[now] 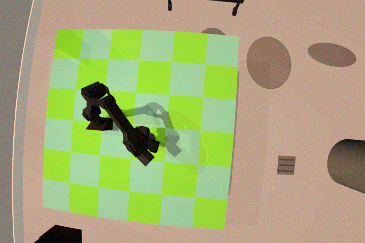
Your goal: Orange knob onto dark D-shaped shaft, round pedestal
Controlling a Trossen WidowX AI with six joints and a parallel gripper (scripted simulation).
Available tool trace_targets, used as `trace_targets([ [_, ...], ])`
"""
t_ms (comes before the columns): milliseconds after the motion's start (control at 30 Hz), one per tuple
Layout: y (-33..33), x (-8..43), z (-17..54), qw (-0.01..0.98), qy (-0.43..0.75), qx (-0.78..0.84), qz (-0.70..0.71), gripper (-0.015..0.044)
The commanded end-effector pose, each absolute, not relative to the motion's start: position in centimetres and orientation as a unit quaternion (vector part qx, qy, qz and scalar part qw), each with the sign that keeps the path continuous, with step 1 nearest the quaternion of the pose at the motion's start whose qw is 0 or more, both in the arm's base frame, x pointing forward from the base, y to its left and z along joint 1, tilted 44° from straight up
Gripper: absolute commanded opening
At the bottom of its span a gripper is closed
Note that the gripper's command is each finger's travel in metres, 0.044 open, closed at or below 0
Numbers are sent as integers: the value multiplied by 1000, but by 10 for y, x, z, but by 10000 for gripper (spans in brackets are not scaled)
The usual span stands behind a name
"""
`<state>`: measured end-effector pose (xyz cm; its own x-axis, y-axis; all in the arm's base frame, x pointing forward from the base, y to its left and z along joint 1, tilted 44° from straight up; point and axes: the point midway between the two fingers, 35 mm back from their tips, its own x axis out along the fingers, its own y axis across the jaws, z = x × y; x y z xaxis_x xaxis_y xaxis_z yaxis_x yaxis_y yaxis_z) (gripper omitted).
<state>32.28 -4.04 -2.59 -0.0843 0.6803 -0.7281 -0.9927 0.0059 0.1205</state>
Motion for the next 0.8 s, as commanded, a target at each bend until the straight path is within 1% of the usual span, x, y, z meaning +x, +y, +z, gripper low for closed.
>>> trace_targets([
  [0, -40, 323, -27, 632, 317, -246, 663, 0],
  [633, -41, 325, -23, 632, 317, -246, 663, 0],
  [767, -42, 325, -23, 621, 288, -274, 676, 0],
])
